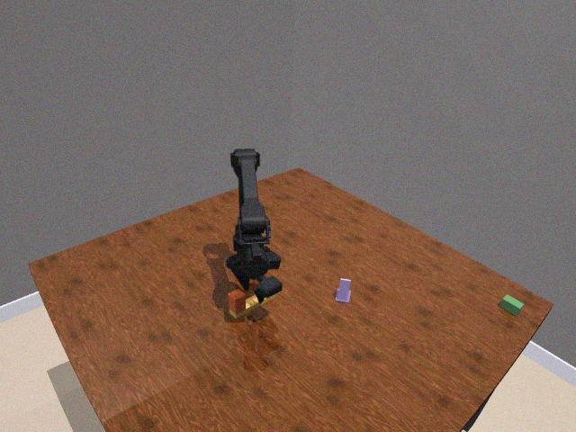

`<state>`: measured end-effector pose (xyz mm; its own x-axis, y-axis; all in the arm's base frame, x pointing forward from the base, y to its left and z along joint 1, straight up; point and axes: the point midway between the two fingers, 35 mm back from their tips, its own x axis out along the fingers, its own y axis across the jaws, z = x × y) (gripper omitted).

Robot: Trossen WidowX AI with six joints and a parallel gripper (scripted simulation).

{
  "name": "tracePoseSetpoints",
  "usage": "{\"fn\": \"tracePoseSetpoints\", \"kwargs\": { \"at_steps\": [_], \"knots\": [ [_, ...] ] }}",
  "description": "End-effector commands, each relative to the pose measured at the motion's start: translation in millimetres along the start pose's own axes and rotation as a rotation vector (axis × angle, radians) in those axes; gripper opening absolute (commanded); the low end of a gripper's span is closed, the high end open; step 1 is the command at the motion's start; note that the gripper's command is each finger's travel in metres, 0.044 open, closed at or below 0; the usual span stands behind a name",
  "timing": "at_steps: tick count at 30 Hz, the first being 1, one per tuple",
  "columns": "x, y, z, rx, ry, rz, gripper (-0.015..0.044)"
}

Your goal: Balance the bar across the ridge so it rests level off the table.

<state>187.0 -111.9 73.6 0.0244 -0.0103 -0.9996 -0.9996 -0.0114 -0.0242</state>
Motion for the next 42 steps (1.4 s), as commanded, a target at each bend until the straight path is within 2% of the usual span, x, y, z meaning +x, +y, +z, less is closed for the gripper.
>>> {"fn": "tracePoseSetpoints", "kwargs": {
  "at_steps": [1,16,31,37,42],
  "knots": [
    [4.8,1.0,0.0,-0.006,0.002,0.003,0.0315],
    [27.8,1.3,0.1,-0.006,0.002,0.004,0.0315],
    [28.0,1.3,0.1,-0.006,0.002,0.004,0.0315],
    [27.6,1.1,0.5,0.0,-0.001,0.002,0.0158],
    [27.6,1.1,0.5,0.0,-0.001,0.002,0.0124]
  ]
}}
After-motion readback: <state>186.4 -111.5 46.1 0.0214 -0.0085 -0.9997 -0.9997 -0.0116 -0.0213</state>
